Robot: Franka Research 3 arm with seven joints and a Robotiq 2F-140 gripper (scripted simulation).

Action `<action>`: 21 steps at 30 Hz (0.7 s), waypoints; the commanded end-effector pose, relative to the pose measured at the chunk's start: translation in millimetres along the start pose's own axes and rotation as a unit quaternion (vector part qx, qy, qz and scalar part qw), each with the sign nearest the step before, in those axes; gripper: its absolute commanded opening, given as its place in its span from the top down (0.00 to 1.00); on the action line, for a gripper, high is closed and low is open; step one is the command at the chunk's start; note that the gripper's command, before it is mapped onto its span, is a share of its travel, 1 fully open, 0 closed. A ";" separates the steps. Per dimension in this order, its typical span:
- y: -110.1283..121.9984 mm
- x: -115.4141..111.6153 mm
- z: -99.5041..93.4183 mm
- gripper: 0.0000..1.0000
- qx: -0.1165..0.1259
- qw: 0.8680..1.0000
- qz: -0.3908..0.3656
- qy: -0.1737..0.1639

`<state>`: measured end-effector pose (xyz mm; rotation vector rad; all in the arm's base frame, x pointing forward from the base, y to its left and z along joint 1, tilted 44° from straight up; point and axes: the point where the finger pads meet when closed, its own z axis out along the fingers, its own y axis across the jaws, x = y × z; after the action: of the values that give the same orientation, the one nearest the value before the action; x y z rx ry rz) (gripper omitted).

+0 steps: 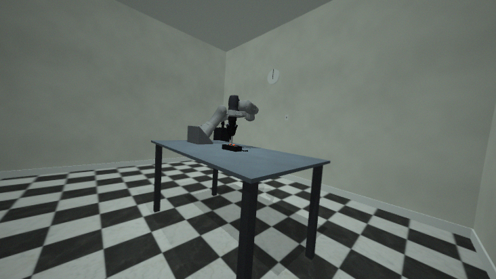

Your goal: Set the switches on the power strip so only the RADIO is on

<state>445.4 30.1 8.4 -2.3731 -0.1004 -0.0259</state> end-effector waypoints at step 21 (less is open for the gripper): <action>0.6 1.5 7.1 1.00 -0.001 1.000 -0.001 0.001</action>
<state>445.9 33.7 5.3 -2.3713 -0.0996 -0.0260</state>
